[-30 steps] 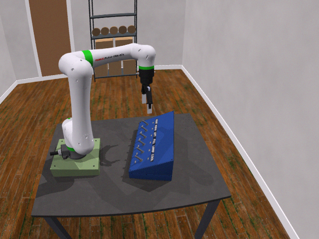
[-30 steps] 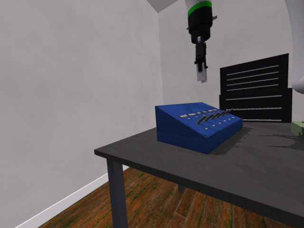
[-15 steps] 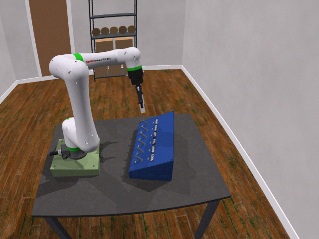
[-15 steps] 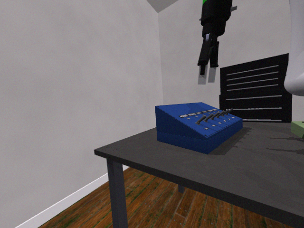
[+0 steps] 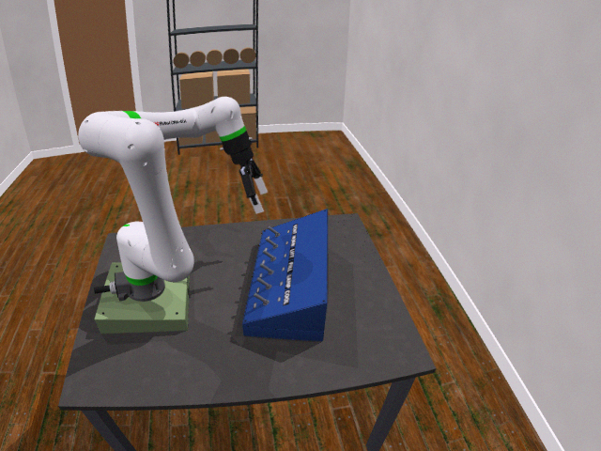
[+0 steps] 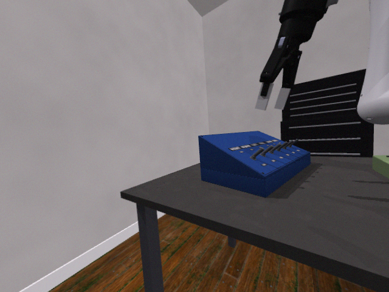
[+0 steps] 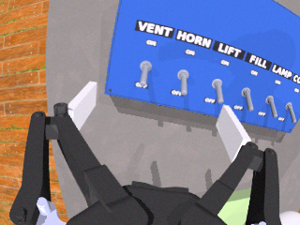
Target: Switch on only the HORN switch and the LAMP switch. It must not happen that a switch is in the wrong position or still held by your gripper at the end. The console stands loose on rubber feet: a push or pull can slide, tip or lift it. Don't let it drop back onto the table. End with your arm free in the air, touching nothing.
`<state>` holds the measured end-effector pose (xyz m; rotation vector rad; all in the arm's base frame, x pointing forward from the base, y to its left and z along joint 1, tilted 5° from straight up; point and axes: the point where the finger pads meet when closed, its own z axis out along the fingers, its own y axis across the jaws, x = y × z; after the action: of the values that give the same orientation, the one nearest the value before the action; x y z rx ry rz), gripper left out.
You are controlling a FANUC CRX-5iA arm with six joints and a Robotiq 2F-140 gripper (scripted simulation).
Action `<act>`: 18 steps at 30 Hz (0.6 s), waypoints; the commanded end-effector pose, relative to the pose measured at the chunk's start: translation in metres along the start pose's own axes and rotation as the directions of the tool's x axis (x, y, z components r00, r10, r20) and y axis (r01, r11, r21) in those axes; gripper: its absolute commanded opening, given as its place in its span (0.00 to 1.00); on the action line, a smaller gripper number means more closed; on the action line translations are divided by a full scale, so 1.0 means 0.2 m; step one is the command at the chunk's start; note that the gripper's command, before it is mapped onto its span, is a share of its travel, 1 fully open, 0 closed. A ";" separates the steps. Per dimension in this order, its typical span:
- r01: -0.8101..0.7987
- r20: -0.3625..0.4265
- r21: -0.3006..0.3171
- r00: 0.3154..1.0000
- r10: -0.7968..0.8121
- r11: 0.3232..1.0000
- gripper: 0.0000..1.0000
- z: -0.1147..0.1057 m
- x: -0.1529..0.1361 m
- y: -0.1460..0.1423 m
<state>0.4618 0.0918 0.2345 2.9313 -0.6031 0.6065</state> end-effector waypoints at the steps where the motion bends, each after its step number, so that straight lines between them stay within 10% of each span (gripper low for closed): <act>1: -0.034 -0.053 0.018 0.998 0.035 0.999 1.00 0.00 -0.04 -0.04; 12: -0.060 -0.083 0.052 0.994 0.064 0.997 1.00 0.00 -0.09 -0.09; 13: -0.060 -0.083 0.052 0.994 0.064 0.997 0.44 0.00 -0.09 -0.09; 18: -0.060 -0.083 0.052 0.994 0.064 0.997 0.44 0.00 -0.09 -0.09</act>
<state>0.4536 0.1139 0.2269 2.9239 -0.6815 0.7577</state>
